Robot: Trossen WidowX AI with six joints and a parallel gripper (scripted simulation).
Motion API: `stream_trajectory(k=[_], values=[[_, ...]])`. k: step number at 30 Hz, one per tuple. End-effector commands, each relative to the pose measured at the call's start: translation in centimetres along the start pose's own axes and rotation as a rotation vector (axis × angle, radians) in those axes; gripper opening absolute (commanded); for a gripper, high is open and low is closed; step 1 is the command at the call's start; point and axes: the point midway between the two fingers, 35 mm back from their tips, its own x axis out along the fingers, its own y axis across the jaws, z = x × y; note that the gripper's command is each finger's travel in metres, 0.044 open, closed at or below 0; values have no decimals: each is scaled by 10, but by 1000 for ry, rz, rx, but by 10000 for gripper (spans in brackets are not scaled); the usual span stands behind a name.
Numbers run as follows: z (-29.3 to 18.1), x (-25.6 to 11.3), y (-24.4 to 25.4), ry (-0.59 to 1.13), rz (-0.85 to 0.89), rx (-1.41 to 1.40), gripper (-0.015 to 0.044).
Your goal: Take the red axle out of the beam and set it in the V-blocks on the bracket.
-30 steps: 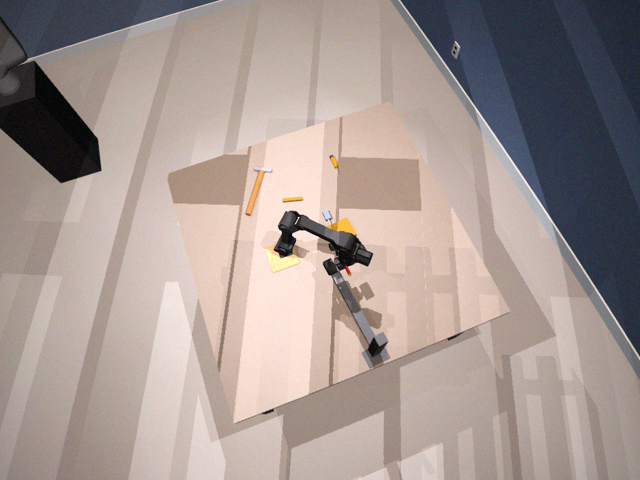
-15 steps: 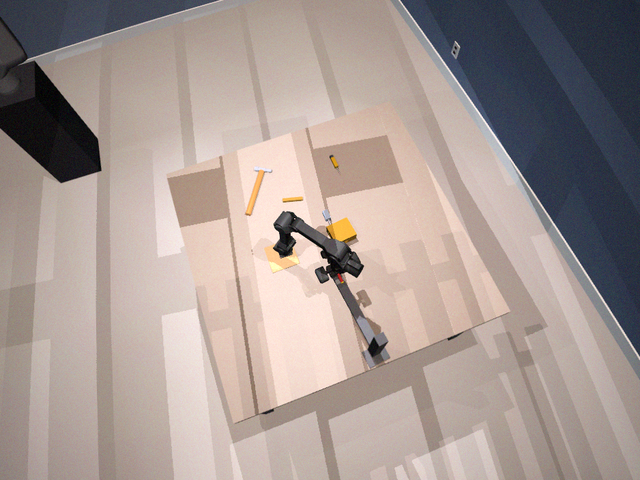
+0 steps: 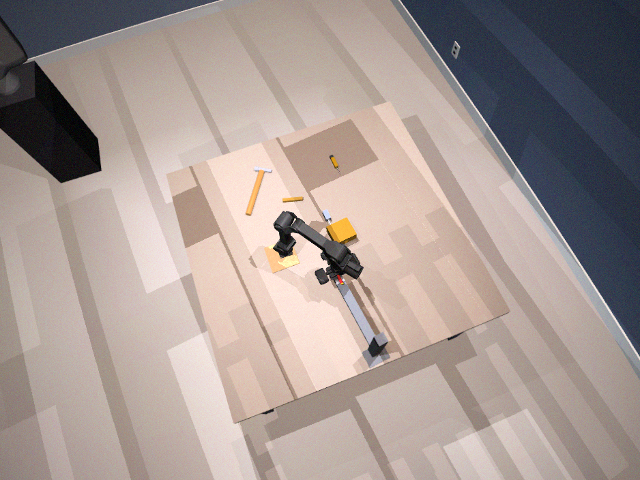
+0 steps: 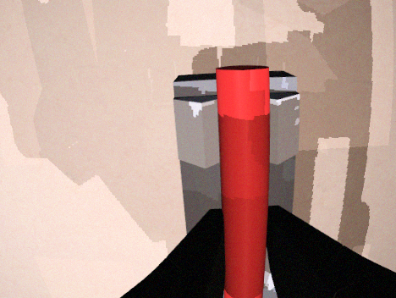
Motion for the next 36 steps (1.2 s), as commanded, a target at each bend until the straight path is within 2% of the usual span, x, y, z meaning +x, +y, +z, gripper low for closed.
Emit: stream_trajectory(k=[1, 15, 25, 36], values=[[0, 0, 0, 0, 0, 0, 79], [0, -3, 0, -1, 0, -3, 440], [0, -26, 0, -3, 1, -6, 440], [0, -19, 0, -5, 3, 0, 440]])
